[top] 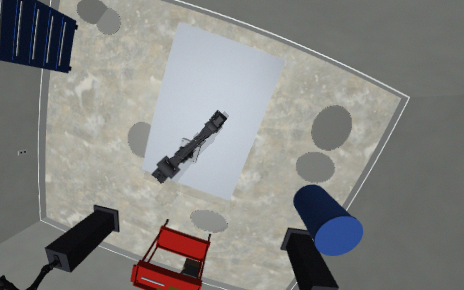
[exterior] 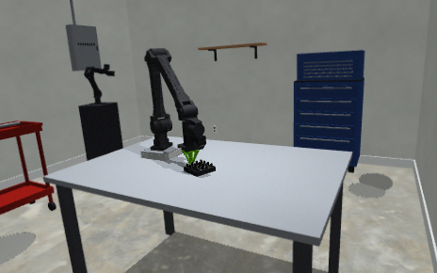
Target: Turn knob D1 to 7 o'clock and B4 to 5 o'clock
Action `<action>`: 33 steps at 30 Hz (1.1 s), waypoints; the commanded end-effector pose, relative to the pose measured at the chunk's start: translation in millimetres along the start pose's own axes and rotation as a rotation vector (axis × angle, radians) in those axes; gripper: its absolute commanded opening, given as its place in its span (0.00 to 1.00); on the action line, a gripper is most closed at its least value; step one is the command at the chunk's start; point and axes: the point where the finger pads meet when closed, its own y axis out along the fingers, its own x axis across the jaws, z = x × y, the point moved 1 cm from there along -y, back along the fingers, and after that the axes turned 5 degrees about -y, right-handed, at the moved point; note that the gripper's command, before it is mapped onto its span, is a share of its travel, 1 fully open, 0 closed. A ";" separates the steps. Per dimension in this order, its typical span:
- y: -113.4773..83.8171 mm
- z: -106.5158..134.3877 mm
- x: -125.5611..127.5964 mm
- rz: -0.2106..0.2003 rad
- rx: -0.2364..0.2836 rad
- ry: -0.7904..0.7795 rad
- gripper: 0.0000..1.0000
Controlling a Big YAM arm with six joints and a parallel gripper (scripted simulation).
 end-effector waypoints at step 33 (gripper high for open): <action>-44.2 -27.5 -8.2 0.027 -0.081 0.024 0.20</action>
